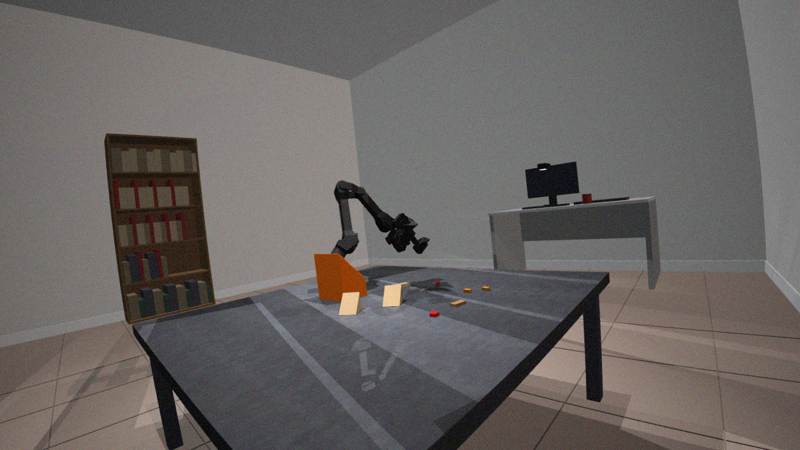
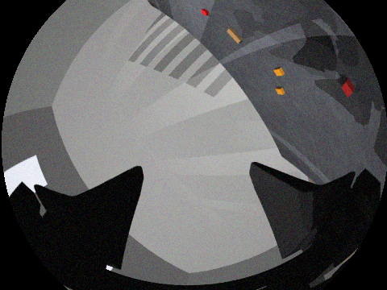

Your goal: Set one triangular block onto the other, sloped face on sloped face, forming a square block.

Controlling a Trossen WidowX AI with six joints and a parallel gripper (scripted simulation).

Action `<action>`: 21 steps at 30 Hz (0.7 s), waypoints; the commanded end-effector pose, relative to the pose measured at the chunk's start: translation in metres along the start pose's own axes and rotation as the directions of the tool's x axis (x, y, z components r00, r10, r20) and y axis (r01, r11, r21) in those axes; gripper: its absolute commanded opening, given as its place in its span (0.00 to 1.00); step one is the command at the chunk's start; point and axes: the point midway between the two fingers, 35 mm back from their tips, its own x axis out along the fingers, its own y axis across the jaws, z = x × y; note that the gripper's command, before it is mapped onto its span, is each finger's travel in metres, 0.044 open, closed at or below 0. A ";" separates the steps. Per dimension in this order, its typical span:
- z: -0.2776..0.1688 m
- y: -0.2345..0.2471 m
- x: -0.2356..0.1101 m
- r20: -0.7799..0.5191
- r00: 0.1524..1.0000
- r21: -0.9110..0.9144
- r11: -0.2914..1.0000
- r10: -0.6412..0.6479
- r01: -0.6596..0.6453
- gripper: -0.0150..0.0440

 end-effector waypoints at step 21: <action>0.149 0.001 0.101 0.755 0.637 0.650 0.054 -0.153 -0.758 1.00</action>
